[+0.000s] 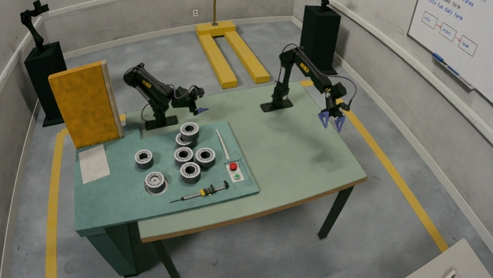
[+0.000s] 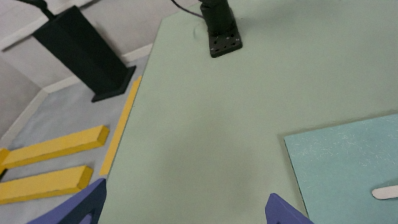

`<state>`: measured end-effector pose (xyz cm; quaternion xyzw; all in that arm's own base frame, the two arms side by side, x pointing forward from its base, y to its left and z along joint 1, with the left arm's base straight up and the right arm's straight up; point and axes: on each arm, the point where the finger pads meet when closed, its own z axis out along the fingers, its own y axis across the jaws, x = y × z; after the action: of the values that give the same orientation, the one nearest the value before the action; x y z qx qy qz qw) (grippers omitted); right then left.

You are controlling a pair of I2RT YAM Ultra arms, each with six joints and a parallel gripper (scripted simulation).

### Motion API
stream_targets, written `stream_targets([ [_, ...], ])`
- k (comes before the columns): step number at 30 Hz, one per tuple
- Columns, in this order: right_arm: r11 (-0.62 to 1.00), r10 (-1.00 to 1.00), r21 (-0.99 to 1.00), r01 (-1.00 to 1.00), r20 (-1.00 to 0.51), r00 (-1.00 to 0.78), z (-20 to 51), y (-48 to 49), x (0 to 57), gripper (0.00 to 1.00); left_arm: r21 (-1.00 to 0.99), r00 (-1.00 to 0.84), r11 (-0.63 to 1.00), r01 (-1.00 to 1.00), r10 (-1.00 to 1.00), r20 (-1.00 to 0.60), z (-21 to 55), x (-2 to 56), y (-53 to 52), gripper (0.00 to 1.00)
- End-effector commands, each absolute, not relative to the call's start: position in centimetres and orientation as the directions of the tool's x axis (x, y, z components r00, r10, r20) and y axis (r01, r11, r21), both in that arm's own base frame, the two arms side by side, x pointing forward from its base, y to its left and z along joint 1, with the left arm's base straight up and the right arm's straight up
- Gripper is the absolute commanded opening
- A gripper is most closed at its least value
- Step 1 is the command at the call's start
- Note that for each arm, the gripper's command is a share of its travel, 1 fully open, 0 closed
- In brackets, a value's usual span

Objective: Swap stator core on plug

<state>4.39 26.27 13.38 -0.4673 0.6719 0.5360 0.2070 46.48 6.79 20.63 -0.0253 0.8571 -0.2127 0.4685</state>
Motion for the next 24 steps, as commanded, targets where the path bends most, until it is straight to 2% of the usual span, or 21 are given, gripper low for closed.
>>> stream_targets([
  [1,-0.023,-0.393,0.514,-0.857,-0.793,-0.466,14.06,26.45,4.51,1.0,-0.378,-0.544,0.911,0.165,-0.236,-0.805,21.4,46.59,6.8,1.0],
  [18,-0.041,-0.379,0.499,-0.866,-0.809,-0.449,14.84,26.62,4.54,1.0,-0.373,-0.536,0.911,0.175,-0.229,-0.812,21.94,46.57,6.72,1.0],
  [19,-0.041,-0.379,0.499,-0.866,-0.809,-0.449,14.84,26.62,4.54,0.37,-0.373,-0.536,0.911,0.175,-0.229,-0.812,21.94,46.57,6.72,1.0],
  [24,-0.041,-0.379,0.499,-0.866,-0.809,-0.449,14.84,26.62,4.54,0.37,-0.373,-0.536,0.911,0.175,-0.229,-0.812,21.94,46.57,6.72,1.0],
])
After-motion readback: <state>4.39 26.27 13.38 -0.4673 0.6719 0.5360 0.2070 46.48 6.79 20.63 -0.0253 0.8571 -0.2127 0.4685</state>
